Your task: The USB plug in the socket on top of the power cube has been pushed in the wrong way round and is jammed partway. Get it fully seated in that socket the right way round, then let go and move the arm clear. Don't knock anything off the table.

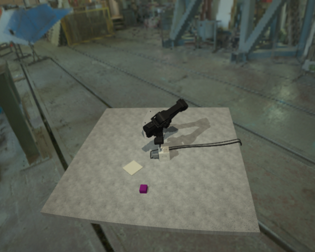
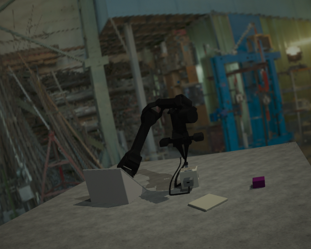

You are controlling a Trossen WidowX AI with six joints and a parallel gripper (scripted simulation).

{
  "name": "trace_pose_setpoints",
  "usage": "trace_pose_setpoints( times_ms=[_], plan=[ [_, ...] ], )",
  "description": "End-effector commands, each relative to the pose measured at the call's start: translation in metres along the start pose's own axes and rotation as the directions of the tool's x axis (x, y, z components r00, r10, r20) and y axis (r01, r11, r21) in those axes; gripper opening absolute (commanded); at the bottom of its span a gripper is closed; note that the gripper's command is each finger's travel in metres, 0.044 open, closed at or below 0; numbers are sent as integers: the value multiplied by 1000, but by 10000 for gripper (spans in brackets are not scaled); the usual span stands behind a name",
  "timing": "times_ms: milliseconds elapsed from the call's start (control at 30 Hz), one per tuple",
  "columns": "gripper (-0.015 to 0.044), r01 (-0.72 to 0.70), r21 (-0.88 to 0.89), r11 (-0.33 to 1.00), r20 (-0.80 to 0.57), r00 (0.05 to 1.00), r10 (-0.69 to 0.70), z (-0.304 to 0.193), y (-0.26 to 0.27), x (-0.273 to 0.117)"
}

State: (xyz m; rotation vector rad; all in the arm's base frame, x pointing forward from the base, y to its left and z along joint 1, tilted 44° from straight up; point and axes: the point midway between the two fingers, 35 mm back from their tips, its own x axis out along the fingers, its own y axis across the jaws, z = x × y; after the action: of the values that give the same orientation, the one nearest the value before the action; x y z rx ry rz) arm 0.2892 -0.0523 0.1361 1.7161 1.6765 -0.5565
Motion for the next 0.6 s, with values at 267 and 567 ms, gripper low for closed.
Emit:
trace_pose_setpoints(
  times_ms=[267, 567],
  plan=[
    [0, -3, -9, 1000, -15, 1000, 3, -1, 1, 2],
    [0, -4, -12, 1000, -21, 1000, 3, -1, 1, 3]
  ],
)
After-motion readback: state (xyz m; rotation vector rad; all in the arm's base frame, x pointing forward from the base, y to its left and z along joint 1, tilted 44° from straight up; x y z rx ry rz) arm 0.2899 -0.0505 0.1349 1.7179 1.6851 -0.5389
